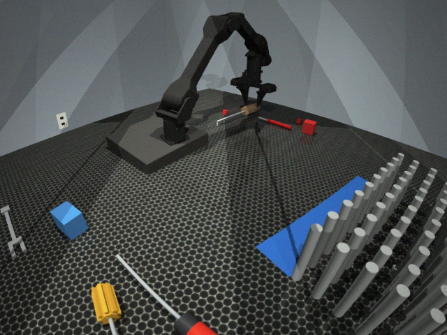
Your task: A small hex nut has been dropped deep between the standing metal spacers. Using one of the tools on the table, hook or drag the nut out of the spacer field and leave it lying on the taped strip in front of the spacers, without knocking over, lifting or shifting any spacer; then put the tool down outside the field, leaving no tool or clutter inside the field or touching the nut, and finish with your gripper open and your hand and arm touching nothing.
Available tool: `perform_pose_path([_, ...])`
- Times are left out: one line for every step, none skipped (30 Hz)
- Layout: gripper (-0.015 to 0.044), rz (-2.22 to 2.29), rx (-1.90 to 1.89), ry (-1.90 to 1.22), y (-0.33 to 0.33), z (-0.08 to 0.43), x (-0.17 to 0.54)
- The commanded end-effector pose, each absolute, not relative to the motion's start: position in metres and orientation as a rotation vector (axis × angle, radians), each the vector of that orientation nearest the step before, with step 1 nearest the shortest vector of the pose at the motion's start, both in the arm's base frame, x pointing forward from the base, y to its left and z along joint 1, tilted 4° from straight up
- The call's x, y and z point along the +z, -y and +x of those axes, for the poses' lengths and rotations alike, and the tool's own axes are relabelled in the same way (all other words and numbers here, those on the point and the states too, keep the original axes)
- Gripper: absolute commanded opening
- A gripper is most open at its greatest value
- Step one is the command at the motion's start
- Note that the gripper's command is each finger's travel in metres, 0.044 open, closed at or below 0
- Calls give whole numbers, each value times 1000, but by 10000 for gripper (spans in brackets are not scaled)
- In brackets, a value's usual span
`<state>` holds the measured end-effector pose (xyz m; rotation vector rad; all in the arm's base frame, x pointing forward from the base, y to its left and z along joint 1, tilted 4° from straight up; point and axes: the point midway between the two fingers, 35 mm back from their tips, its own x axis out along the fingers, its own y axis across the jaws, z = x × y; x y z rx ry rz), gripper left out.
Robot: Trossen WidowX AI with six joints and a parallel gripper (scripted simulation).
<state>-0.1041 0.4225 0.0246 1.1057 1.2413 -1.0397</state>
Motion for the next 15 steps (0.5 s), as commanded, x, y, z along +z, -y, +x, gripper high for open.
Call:
perform_pose_path([280,1100,-1040,-1245,-422,-104,16])
perform_pose_path([280,1100,-1040,-1245,-422,-104,14])
perform_pose_path([280,1100,-1040,-1245,-422,-104,13])
perform_pose_path([280,1100,-1040,-1245,-422,-104,11])
perform_pose_path([280,1100,-1040,-1245,-422,-104,9])
perform_pose_path([280,1100,-1040,-1245,-422,-104,8])
perform_pose_path([280,1100,-1040,-1245,-422,-103,6])
perform_pose_path([280,1100,-1040,-1245,-422,-103,4])
perform_pose_path([280,1100,-1040,-1245,-422,-103,3])
perform_pose_path([280,1100,-1040,-1245,-422,-103,1])
perform_pose_path([280,1100,-1040,-1245,-422,-103,0])
perform_pose_path([280,1100,-1040,-1245,-422,-103,-2])
perform_pose_path([280,1100,-1040,-1245,-422,-103,-4])
perform_pose_path([280,1100,-1040,-1245,-421,-103,-5])
perform_pose_path([280,1100,-1040,-1245,-421,-102,-6])
